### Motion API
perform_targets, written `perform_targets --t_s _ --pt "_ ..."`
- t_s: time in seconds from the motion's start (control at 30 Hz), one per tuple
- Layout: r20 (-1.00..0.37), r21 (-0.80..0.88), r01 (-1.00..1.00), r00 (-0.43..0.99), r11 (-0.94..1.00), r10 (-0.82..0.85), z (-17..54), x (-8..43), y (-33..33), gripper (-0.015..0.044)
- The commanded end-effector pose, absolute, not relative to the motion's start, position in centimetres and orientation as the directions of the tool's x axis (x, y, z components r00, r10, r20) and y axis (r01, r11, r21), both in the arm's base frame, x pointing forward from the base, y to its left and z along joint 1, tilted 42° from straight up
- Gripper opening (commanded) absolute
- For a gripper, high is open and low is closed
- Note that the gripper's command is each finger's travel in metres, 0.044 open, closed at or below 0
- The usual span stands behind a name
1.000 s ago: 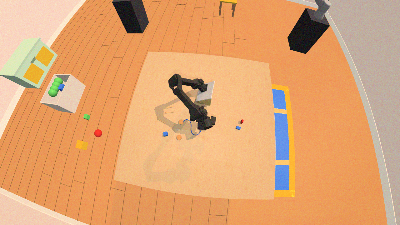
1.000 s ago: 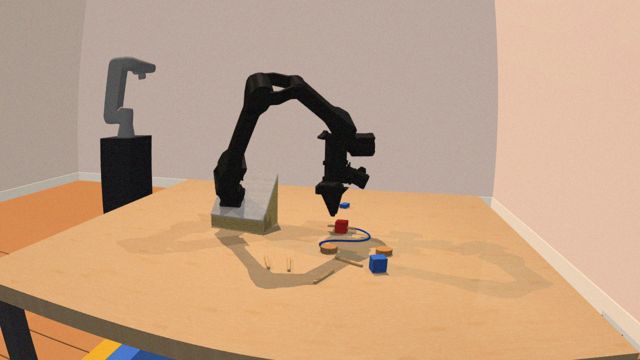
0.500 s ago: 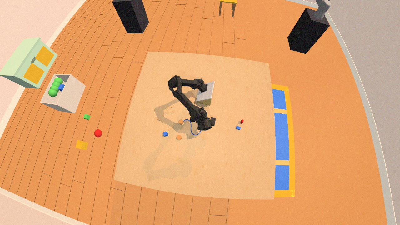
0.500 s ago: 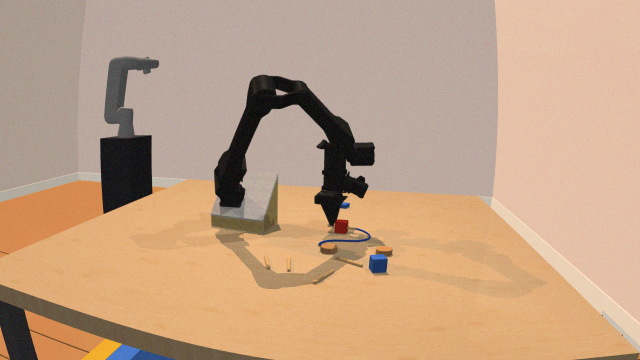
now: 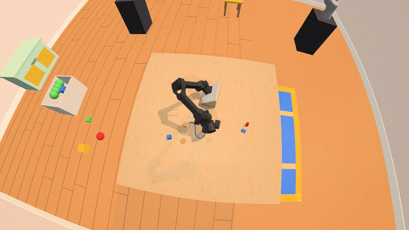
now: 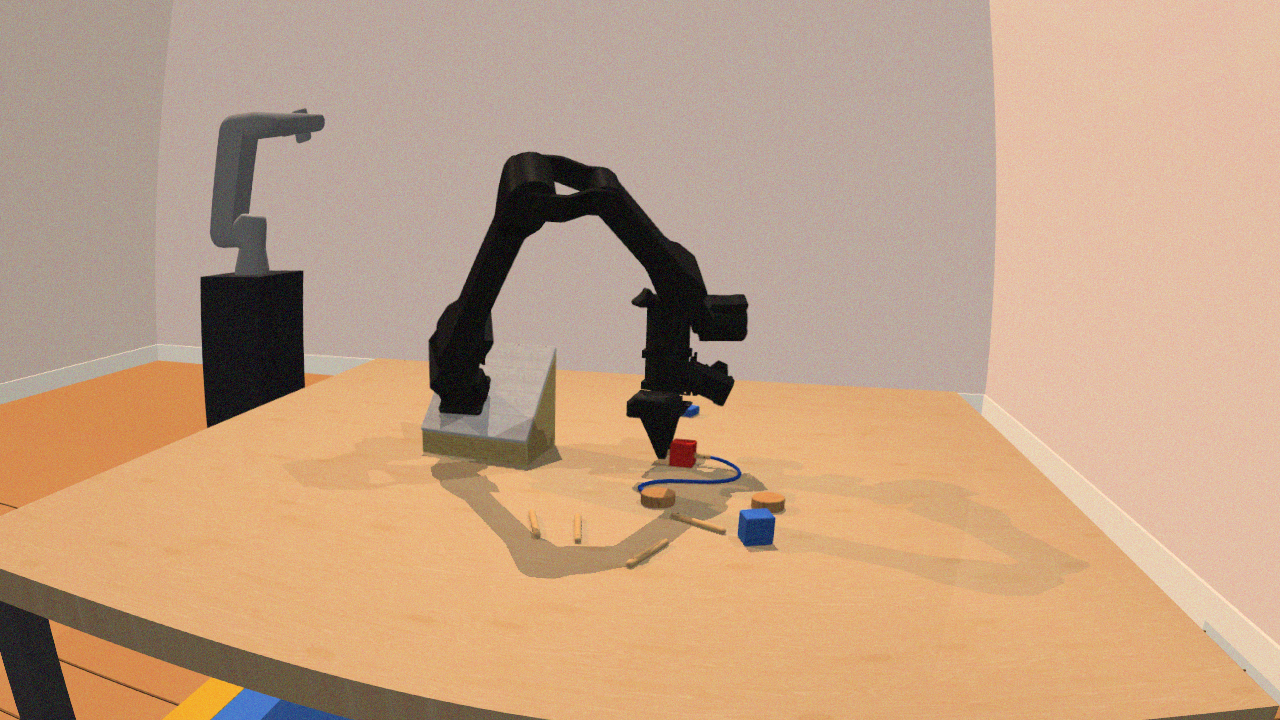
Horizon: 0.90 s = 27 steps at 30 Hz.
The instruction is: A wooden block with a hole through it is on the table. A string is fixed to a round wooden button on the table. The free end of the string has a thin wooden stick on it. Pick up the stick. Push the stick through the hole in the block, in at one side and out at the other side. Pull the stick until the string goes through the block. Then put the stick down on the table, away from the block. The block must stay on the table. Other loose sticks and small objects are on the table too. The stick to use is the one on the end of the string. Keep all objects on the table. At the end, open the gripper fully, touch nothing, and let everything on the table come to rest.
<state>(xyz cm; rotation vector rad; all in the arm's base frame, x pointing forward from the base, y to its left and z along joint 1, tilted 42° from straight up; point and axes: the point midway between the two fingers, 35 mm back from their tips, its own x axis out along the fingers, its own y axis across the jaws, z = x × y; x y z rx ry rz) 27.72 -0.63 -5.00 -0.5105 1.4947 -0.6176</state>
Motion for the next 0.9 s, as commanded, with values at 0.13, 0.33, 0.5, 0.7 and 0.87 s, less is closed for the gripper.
perform_targets --t_s 0.13,0.33,0.5,0.7,0.87 --pt "-0.751 -0.66 0.063 -0.023 0.749 -0.66 -5.0 27.73 -0.63 0.0" --pt "-0.751 -0.66 0.062 -0.017 0.749 -0.66 -4.98 27.71 -0.64 0.0" --pt "-0.754 -0.655 0.062 0.007 0.753 -0.657 -4.89 27.83 -0.7 0.0" --pt "-0.757 -0.652 0.066 0.005 0.756 -0.653 -4.85 28.02 -0.75 0.0" --pt "-0.757 -0.651 0.066 0.005 0.756 -0.653 -4.86 27.63 -0.74 0.0"
